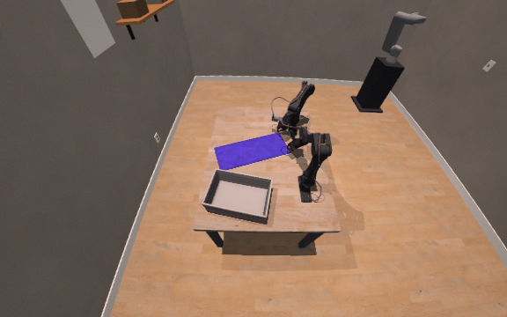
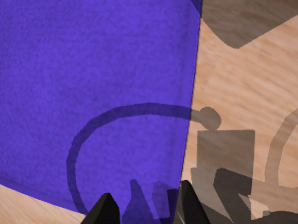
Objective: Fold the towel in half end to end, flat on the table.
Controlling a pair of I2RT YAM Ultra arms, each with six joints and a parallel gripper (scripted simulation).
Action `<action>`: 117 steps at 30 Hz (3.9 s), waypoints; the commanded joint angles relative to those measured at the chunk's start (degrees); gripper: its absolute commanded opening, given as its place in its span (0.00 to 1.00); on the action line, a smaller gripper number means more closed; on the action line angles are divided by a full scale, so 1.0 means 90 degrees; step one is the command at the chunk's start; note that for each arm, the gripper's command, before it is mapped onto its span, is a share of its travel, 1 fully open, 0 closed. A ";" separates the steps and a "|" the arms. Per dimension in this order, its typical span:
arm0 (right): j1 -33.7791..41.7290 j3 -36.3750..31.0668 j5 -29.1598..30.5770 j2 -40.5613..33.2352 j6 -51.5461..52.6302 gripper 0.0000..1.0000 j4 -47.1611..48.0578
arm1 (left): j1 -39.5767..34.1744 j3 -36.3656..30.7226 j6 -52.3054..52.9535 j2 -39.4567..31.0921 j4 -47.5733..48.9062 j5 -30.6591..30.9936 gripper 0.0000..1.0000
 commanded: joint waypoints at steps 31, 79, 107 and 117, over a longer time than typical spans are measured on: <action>-0.0047 -0.0846 0.0038 0.0390 -0.0036 0.34 0.1275 | -0.0012 -0.0572 0.0017 0.0504 0.1226 -0.0037 0.34; 0.0016 -0.0227 0.0108 0.1337 -0.0081 0.00 0.1825 | 0.0591 -0.0854 0.0517 -0.0124 0.1256 0.0481 0.00; -0.0325 0.1290 0.0344 0.0184 0.0526 0.60 0.0319 | 0.2578 -0.0727 0.2710 -0.1718 0.0763 0.3451 0.60; -0.0339 0.1522 0.0372 0.0212 0.0510 0.60 0.0103 | 0.2571 -0.0565 0.2706 -0.1940 0.0488 0.3466 0.60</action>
